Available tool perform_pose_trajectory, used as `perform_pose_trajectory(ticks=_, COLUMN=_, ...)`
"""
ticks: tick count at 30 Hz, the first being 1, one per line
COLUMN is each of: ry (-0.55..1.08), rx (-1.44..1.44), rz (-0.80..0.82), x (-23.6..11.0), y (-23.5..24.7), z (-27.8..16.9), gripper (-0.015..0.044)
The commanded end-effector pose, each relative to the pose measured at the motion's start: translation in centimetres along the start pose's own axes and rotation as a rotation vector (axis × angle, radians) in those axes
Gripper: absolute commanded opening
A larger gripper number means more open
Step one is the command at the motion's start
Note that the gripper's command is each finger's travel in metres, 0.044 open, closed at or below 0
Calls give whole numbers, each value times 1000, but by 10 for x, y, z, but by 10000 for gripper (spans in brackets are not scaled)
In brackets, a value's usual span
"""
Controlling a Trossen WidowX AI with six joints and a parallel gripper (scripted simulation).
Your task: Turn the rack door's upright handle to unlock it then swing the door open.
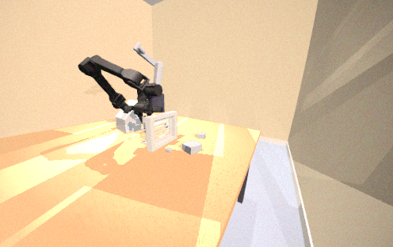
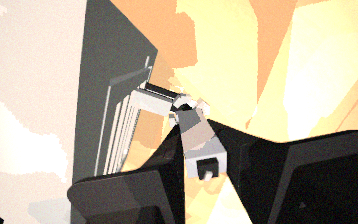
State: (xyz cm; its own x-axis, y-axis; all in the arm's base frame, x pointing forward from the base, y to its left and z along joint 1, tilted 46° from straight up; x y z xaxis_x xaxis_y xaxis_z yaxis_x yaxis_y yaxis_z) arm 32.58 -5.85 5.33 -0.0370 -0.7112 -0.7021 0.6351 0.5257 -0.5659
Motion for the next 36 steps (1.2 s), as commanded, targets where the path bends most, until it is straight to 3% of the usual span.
perform_pose_trajectory(ticks=1, ry=-1, rx=208, rz=-1, x=0, y=0, z=0, gripper=13)
perform_pose_trajectory(ticks=15, ry=-1, rx=864, rz=0, x=1, y=0, z=0, gripper=13)
perform_pose_trajectory(ticks=36, ry=-1, rx=872, rz=0, x=1, y=0, z=0, gripper=13)
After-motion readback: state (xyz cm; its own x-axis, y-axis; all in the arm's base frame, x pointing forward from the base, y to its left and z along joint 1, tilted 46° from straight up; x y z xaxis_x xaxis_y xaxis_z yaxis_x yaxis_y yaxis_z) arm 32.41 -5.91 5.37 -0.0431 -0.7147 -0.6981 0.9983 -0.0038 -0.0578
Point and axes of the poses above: the point midway between the two fingers, 35 mm back from their tips, its own x axis out along the fingers, its own y axis across the jaws, z = x × y, the point moved 1 cm from there along -x, back along the fingers, and after that the axes turned 12 degrees about -x, right-handed, at the moved point
